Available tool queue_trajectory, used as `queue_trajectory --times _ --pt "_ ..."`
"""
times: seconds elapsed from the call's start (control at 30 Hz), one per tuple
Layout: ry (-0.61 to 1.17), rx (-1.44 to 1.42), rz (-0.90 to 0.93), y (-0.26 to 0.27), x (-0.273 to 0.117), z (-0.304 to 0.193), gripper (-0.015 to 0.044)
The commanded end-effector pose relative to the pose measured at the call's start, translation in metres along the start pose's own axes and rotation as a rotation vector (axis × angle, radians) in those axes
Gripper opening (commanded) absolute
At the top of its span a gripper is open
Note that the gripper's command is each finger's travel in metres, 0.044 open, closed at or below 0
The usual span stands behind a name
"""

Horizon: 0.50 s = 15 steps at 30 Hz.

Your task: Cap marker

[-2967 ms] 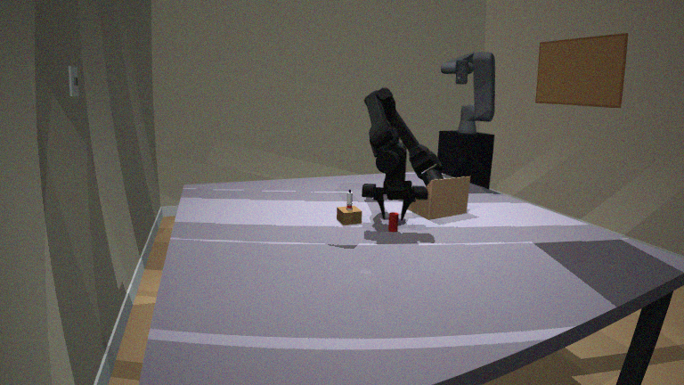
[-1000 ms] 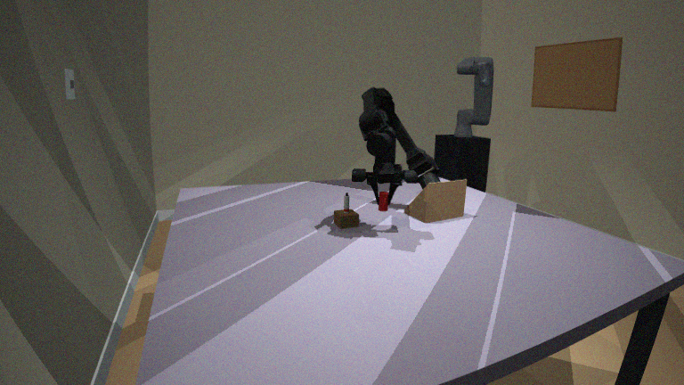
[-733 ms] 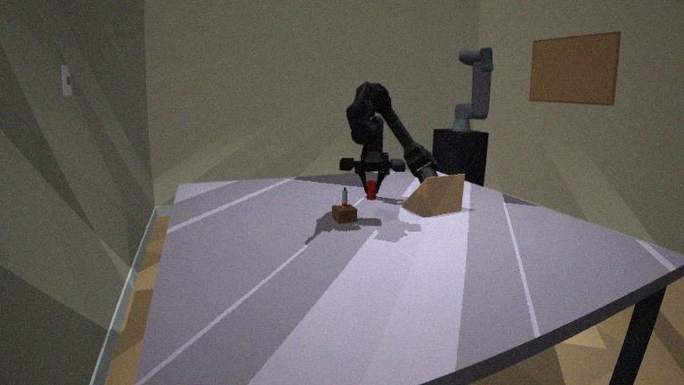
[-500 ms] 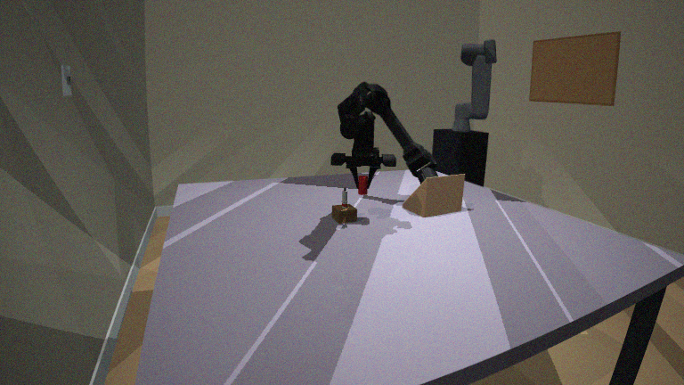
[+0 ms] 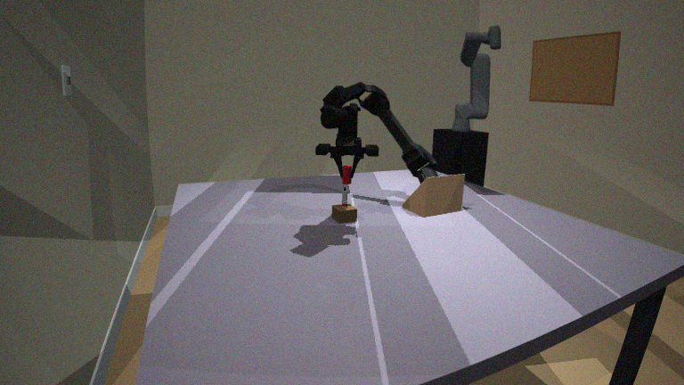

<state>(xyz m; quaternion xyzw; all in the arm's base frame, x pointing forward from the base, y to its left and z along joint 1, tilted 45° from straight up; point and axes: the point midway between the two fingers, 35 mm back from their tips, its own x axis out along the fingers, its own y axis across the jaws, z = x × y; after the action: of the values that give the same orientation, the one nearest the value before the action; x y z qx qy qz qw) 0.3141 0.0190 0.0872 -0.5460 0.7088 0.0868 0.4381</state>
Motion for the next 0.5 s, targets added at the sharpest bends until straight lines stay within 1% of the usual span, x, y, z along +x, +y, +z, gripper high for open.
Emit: queue_trajectory --times 0.0,0.47 --pt "-0.003 -0.002 -0.008 -0.005 -0.004 -0.003 0.0000" --pt "-0.003 -0.002 -0.009 -0.006 0.011 -0.003 0.0000"
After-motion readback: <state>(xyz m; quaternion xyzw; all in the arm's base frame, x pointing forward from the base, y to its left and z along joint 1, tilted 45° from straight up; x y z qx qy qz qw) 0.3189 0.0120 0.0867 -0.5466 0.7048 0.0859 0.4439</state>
